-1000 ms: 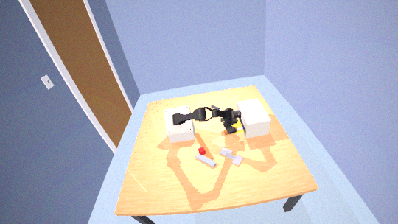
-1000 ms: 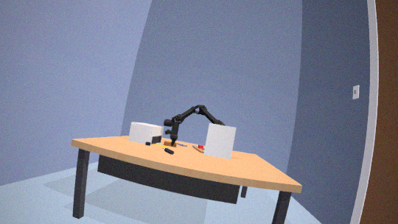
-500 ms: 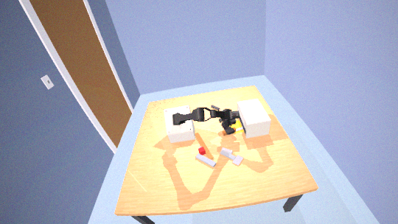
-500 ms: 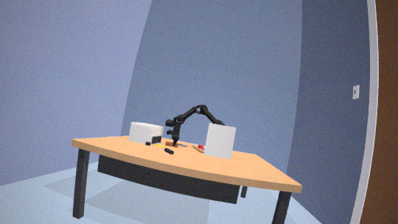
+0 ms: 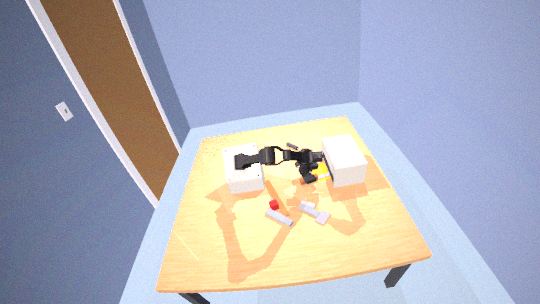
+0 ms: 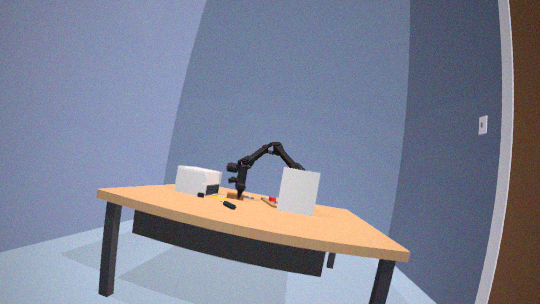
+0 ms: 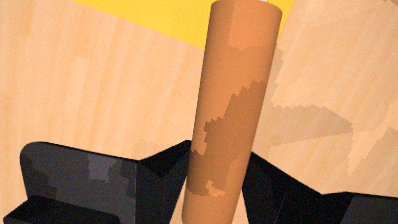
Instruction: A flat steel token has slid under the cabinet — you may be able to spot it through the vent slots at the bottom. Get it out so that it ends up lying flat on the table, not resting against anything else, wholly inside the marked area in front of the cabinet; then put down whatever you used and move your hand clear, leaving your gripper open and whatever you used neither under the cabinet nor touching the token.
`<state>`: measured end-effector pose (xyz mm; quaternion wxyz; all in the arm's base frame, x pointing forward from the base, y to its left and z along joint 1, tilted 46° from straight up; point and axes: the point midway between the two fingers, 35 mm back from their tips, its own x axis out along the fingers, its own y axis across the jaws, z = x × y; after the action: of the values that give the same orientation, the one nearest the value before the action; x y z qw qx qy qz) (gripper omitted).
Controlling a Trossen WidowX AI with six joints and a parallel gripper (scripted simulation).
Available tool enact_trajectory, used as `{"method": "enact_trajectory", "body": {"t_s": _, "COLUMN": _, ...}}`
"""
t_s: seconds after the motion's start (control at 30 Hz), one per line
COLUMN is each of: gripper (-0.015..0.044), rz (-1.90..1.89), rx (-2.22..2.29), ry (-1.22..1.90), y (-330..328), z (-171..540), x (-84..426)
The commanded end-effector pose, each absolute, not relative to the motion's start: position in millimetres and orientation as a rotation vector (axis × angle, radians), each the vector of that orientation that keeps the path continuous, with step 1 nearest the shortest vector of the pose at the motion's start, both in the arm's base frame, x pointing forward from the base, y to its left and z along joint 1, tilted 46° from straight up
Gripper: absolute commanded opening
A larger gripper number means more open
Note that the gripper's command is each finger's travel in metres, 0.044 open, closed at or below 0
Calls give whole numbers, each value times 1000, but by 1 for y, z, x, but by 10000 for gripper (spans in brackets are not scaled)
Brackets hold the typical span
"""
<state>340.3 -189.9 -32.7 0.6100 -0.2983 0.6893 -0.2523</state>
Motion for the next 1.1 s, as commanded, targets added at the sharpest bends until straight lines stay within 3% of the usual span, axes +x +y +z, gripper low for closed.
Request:
{"method": "enact_trajectory", "body": {"t_s": 0.0, "gripper": 0, "rz": -578, "rx": -690, "ry": 1597, "y": -190, "z": -33, "x": 334}}
{"method": "enact_trajectory", "body": {"t_s": 1.07, "gripper": 0, "rz": -577, "rx": -691, "ry": 1599, "y": -193, "z": -27, "x": 301}}
